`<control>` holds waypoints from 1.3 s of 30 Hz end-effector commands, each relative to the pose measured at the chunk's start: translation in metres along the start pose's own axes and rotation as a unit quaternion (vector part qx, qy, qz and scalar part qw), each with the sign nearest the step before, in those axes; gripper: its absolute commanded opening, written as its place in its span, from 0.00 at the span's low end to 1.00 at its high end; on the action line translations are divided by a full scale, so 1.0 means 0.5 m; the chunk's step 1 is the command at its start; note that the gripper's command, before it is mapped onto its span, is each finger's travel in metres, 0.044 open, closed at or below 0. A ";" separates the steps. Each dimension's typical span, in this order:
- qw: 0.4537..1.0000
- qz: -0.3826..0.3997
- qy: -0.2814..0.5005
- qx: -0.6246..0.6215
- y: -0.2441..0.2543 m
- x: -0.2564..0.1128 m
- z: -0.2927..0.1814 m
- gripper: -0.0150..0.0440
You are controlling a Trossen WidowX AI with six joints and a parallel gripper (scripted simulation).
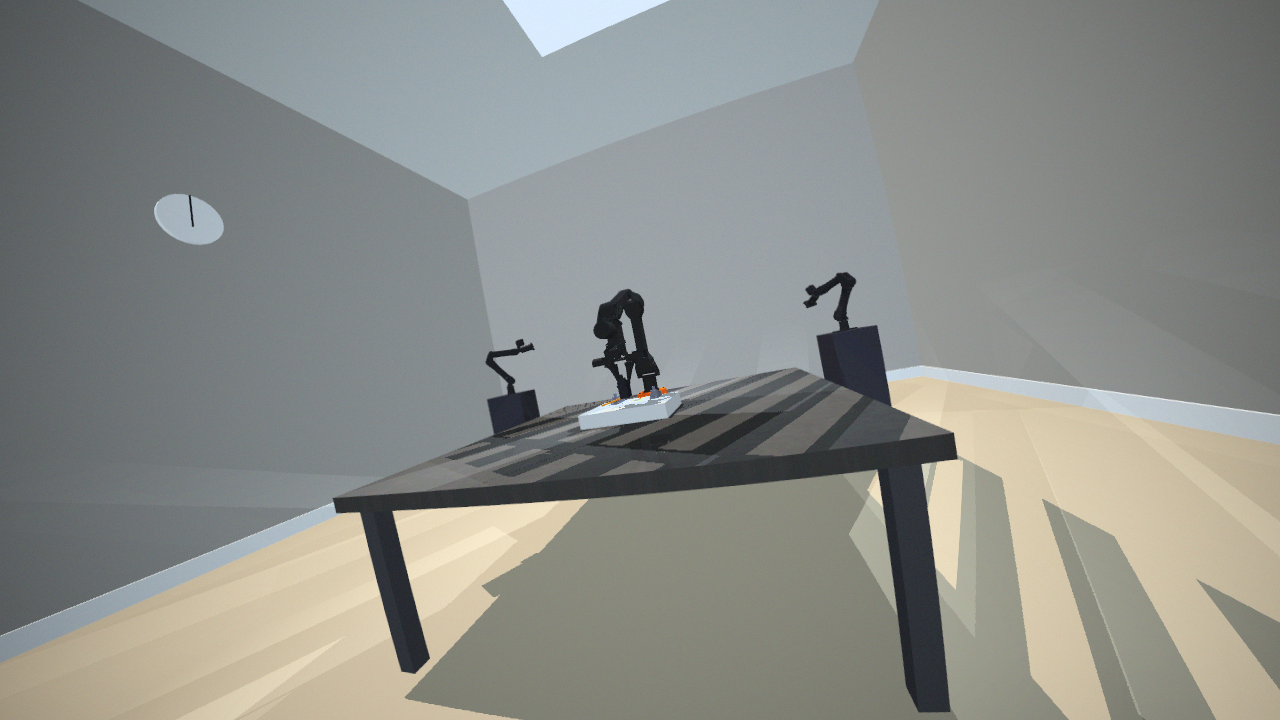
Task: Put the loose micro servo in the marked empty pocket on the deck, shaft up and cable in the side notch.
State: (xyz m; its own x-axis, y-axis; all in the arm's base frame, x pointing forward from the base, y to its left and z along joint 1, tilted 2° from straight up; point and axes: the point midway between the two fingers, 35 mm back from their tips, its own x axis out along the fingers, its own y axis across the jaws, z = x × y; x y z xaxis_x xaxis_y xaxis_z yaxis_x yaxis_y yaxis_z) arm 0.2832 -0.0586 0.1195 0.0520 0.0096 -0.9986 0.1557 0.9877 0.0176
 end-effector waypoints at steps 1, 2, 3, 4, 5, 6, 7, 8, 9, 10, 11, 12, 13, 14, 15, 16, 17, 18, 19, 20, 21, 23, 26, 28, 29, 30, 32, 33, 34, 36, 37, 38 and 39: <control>1.000 0.002 -0.002 0.008 0.001 -0.001 -0.003 0.25; 1.000 0.002 -0.002 0.008 0.001 -0.001 -0.007 0.25; 1.000 0.002 -0.002 0.008 0.001 -0.001 -0.012 0.25; 1.000 0.002 -0.002 0.008 0.002 -0.001 -0.018 0.25; 1.000 0.002 -0.002 0.008 0.002 -0.001 -0.025 0.25; 1.000 0.002 -0.002 0.008 0.002 -0.001 -0.033 0.25; 1.000 0.002 -0.001 0.008 0.002 -0.001 -0.041 0.25; 1.000 0.002 -0.001 0.008 0.002 -0.001 -0.049 0.25; 1.000 0.002 -0.001 0.008 0.002 -0.001 -0.057 0.25; 1.000 0.002 -0.001 0.008 0.002 -0.001 -0.065 0.25; 1.000 0.002 -0.001 0.008 0.002 -0.001 -0.073 0.25; 1.000 0.002 0.000 0.008 0.003 -0.001 -0.081 0.25; 1.000 0.002 0.000 0.008 0.003 -0.001 -0.090 0.25; 1.000 0.002 0.000 0.008 0.003 -0.001 -0.098 0.25; 1.000 0.002 0.000 0.008 0.003 -0.001 -0.106 0.25; 1.000 0.002 0.000 0.008 0.003 -0.001 -0.114 0.25; 1.000 0.002 0.001 0.008 0.003 0.000 -0.123 0.25; 1.000 0.002 0.001 0.008 0.003 0.000 -0.131 0.25; 1.000 0.002 0.001 0.008 0.004 0.000 -0.139 0.25; 1.000 0.002 0.001 0.008 0.004 0.000 -0.148 0.25; 1.000 0.002 0.001 0.008 0.004 0.000 -0.156 0.25; 1.000 0.002 0.002 0.008 0.004 0.000 -0.173 0.25; 1.000 0.002 0.002 0.008 0.004 0.000 -0.198 0.25; 1.000 0.002 0.003 0.008 0.005 0.000 -0.213 0.25; 1.000 0.002 0.003 0.008 0.005 0.000 -0.217 0.25; 1.000 0.002 0.003 0.008 0.005 0.000 -0.218 0.25; 1.000 0.002 0.003 0.008 0.005 0.002 -0.218 0.25; 1.000 0.002 0.003 0.008 0.005 0.004 -0.218 0.25; 1.000 0.002 0.003 0.008 0.004 0.005 -0.217 0.25; 1.000 0.002 0.003 0.008 0.004 0.011 -0.217 0.25; 1.000 0.002 0.003 0.008 0.004 0.014 -0.217 0.25; 1.000 0.002 0.003 0.008 0.003 0.017 -0.216 0.25; 1.000 0.002 0.003 0.008 0.003 0.020 -0.216 0.25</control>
State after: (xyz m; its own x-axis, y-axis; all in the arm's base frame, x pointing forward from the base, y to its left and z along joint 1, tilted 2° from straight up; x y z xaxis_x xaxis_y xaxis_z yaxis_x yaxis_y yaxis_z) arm 0.1765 -0.0404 0.1075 0.0411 0.0110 -0.9991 0.1771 0.9840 0.0181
